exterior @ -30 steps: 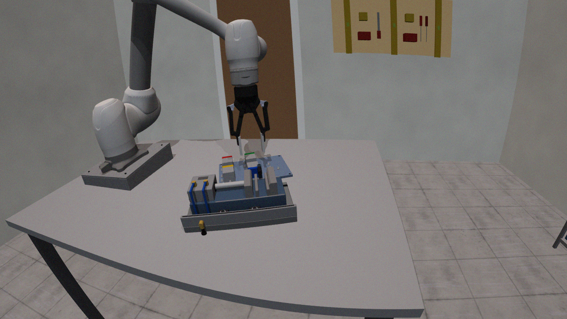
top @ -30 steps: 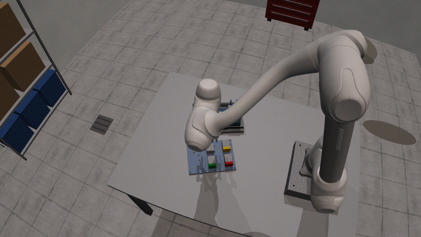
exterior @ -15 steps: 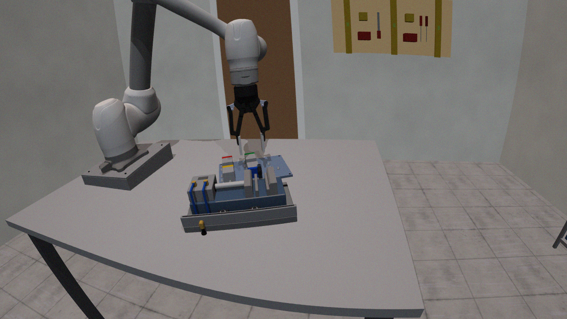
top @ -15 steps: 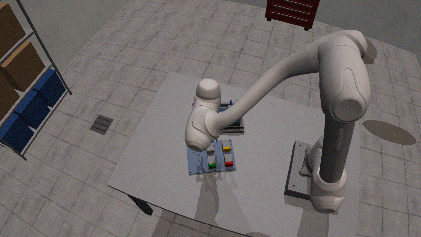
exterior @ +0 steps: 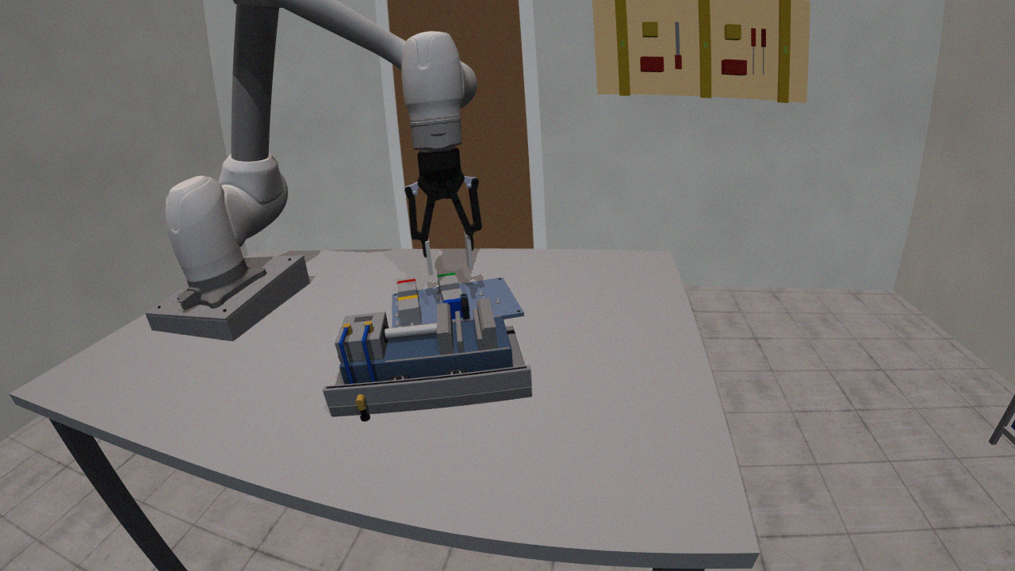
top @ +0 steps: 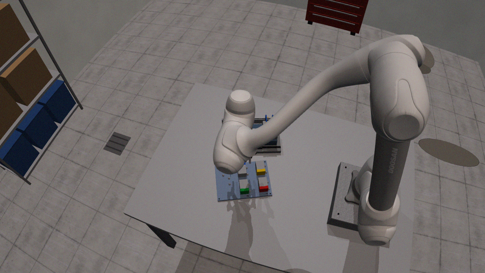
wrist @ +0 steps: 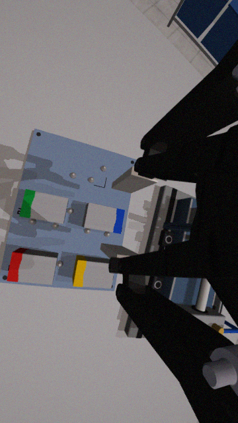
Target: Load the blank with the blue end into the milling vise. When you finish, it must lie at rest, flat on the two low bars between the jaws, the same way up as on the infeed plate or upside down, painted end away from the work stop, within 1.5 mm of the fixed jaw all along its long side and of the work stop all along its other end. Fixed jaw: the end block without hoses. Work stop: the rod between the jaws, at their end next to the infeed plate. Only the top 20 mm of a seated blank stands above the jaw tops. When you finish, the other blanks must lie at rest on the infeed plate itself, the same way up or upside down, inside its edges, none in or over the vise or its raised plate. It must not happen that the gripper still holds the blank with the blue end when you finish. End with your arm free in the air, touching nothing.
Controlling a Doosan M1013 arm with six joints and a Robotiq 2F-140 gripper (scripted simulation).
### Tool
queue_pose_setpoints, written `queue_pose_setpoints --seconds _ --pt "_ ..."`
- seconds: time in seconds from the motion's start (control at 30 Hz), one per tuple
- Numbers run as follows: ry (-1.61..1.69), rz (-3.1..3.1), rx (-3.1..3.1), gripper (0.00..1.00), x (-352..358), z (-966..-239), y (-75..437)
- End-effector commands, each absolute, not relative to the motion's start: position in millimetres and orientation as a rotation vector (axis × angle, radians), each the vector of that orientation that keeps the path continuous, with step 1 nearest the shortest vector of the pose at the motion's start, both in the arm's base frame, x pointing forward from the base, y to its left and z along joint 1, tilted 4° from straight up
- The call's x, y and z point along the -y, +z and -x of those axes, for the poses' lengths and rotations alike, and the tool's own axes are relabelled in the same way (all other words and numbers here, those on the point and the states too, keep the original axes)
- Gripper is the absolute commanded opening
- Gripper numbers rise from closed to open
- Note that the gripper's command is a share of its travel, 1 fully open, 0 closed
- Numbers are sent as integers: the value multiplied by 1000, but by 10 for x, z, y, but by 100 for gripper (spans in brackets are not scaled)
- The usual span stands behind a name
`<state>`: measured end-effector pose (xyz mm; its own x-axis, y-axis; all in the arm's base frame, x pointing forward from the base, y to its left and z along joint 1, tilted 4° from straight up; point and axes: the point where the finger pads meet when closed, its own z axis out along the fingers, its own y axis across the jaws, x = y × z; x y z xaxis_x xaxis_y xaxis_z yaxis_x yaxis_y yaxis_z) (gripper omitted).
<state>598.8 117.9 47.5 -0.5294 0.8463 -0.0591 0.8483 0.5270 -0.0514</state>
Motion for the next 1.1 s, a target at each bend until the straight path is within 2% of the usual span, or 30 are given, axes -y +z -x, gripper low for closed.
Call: queue_pose_setpoints --seconds 0.0,1.07 --pt "-114 -1510 -2722 46 -1181 -5985 487" --pt "-114 -1510 -2722 46 -1189 -5970 531"
